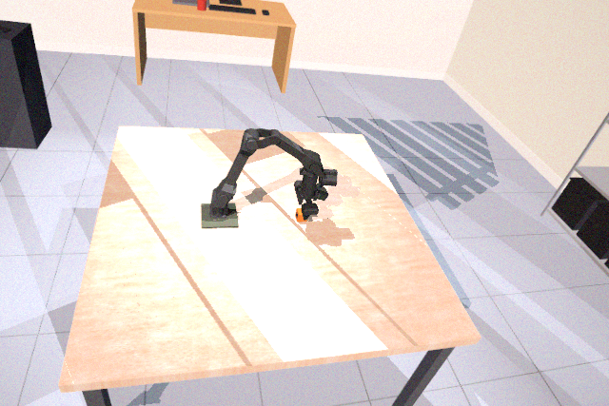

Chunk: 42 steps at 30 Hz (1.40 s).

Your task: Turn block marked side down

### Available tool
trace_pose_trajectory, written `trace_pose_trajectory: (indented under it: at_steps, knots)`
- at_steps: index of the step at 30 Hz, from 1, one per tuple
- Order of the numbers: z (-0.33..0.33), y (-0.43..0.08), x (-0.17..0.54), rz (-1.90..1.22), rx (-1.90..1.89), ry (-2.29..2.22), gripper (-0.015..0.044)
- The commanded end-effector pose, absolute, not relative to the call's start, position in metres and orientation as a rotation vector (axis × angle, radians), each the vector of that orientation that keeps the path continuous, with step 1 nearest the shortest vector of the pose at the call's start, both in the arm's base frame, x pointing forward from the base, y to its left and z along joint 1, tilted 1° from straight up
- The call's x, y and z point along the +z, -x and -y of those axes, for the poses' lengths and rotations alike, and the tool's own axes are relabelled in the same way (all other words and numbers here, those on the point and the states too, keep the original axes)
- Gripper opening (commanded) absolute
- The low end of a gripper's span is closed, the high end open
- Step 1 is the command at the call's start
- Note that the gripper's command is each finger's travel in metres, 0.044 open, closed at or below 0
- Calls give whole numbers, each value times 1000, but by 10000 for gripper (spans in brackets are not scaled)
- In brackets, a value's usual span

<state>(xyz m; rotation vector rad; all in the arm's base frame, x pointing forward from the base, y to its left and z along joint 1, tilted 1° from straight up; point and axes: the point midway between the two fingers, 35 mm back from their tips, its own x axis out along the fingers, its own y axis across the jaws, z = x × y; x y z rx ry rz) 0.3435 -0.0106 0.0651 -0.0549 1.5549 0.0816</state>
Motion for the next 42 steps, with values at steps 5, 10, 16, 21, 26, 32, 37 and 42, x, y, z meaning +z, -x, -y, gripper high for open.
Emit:
trace_pose_trajectory:
  at_steps: [5,10,16,21,26,32,37,42]
  knots:
    - [11,-343,52,-1556,75,54,440]
    - [11,-343,52,-1556,75,54,335]
    - [11,-343,52,-1556,75,54,177]
    - [11,-343,52,-1556,75,54,144]
    - [11,-343,52,-1556,75,54,111]
    - [11,-343,52,-1556,75,54,71]
    - [11,-343,67,-1556,75,54,0]
    - [11,-343,82,-1556,75,54,0]
